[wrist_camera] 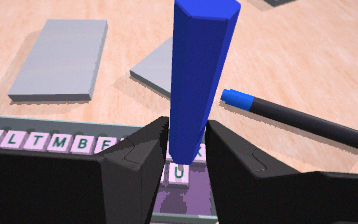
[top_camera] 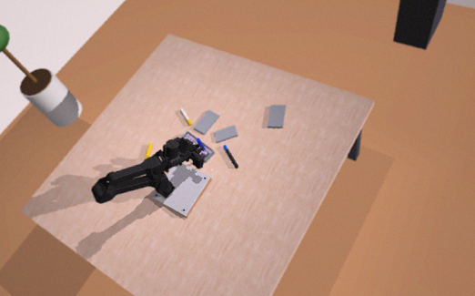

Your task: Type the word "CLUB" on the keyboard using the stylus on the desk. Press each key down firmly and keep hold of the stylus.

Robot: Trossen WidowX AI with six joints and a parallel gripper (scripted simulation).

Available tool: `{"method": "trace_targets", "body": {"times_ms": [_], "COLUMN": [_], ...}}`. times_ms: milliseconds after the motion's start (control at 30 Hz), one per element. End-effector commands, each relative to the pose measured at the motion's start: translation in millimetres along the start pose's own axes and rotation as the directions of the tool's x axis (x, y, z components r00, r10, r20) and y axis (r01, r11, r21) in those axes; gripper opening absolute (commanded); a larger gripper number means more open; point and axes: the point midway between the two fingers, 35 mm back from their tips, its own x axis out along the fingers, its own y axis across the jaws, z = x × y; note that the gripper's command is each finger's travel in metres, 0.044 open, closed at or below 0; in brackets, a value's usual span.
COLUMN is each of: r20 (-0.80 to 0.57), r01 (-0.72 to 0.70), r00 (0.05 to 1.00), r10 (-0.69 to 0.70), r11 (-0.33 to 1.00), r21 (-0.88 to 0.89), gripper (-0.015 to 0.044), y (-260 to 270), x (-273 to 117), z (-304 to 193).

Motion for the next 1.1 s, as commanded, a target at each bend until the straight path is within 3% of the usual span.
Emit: {"method": "trace_targets", "body": {"times_ms": [0, 1067], "r20": [0.000, 0.000], "r01": [-0.001, -0.001], "r00": [1.000, 1.000], "r10": [0.001, 0.001], "r11": [1.000, 1.000], "r21": [-0.003, -0.003], "gripper": [0.0081, 0.0081], "y": [0.2, 0.2], "x": [1.4, 5.7], "z": [-2.4, -9.7]}}
